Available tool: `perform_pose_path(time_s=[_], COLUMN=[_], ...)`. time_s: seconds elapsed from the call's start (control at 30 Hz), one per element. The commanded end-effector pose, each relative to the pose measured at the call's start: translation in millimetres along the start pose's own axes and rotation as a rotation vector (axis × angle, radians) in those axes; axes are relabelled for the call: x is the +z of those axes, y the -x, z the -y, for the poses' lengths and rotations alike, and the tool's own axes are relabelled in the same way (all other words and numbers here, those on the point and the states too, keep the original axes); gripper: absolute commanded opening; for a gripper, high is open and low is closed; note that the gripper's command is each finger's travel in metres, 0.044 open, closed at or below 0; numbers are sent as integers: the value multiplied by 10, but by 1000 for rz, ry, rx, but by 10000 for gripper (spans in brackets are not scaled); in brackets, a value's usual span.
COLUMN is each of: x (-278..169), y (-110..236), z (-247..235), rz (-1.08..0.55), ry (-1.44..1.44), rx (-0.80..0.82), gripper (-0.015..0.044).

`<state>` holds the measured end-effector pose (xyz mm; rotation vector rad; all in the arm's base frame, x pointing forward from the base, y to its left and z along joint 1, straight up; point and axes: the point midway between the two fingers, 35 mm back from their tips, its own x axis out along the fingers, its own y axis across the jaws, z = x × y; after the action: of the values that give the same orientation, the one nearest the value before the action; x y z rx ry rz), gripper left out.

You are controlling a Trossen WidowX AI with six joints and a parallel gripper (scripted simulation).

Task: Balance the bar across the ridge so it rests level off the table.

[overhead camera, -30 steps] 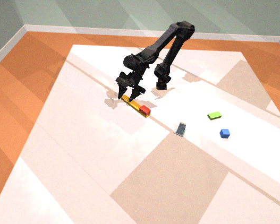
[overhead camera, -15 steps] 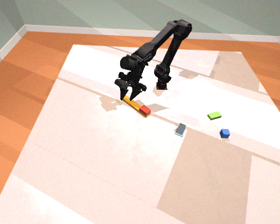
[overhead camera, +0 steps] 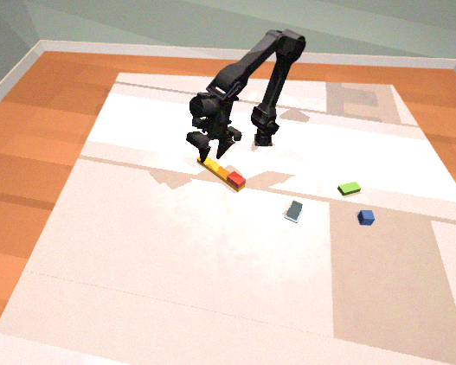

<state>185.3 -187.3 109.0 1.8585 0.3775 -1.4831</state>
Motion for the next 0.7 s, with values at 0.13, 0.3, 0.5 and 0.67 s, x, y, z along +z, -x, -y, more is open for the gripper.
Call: perform_pose_path(time_s=[0.13,0.3,0.5,0.67], x=[-44,-70,-100,-107], y=[117,199,311,341], z=[35,58,86,93], rz=[28,44,64,70], ry=[25,41,63,69], rx=[-137,-217,-312,-335], gripper=[315,315,315,315])
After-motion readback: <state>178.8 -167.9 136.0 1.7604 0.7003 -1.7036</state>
